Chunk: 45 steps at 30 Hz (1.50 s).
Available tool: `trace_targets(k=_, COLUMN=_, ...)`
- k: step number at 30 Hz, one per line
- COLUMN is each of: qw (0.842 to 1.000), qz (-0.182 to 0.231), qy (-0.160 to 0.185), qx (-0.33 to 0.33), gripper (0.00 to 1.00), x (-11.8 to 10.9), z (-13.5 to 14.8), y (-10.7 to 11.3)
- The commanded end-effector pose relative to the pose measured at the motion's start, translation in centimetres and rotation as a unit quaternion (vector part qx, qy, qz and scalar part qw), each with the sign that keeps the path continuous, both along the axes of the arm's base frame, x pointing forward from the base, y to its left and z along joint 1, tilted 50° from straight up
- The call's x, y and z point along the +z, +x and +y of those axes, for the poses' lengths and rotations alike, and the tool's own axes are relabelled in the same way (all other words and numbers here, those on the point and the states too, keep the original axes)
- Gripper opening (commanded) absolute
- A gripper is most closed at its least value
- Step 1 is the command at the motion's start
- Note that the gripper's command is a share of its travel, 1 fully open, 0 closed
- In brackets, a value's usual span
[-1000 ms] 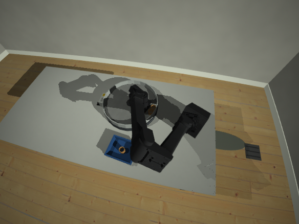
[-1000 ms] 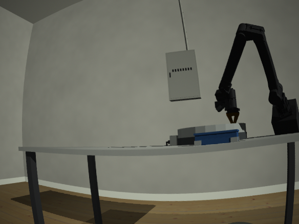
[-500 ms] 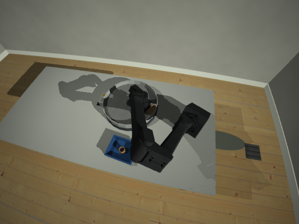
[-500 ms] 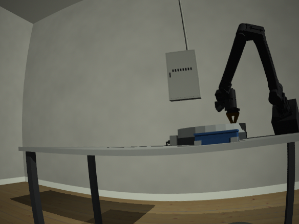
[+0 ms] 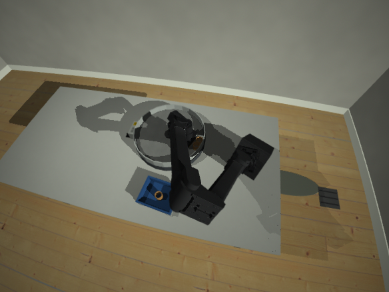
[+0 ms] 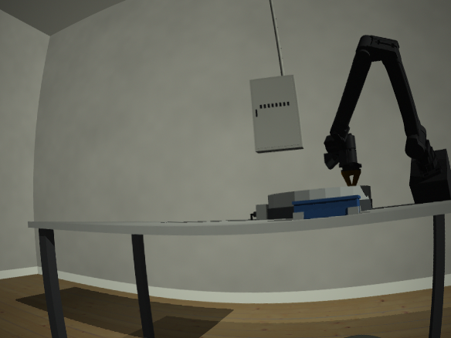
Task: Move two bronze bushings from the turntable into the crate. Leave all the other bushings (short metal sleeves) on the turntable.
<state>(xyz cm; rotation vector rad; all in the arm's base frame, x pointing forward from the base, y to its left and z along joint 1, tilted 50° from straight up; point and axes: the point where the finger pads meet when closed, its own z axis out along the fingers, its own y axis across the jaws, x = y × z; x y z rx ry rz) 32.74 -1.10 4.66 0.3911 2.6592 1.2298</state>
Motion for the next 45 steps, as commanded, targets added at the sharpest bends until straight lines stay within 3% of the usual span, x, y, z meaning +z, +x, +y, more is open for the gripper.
trace_targets(k=1, qw=1.000, qz=0.004, qy=0.004, qx=0.009, gripper=0.14, x=-0.33, z=0.79, y=0.22)
trace_targets(k=25, qw=1.000, qz=0.004, qy=0.004, qx=0.009, gripper=0.14, x=-0.33, z=0.79, y=0.22)
trace_targets(k=26, qw=1.000, qz=0.004, qy=0.004, qx=0.009, gripper=0.00, x=-0.33, z=0.79, y=0.22)
trace_targets(k=45, qw=1.000, qz=-0.002, qy=-0.002, qx=0.013, gripper=0.00, x=-0.35, z=0.67, y=0.35)
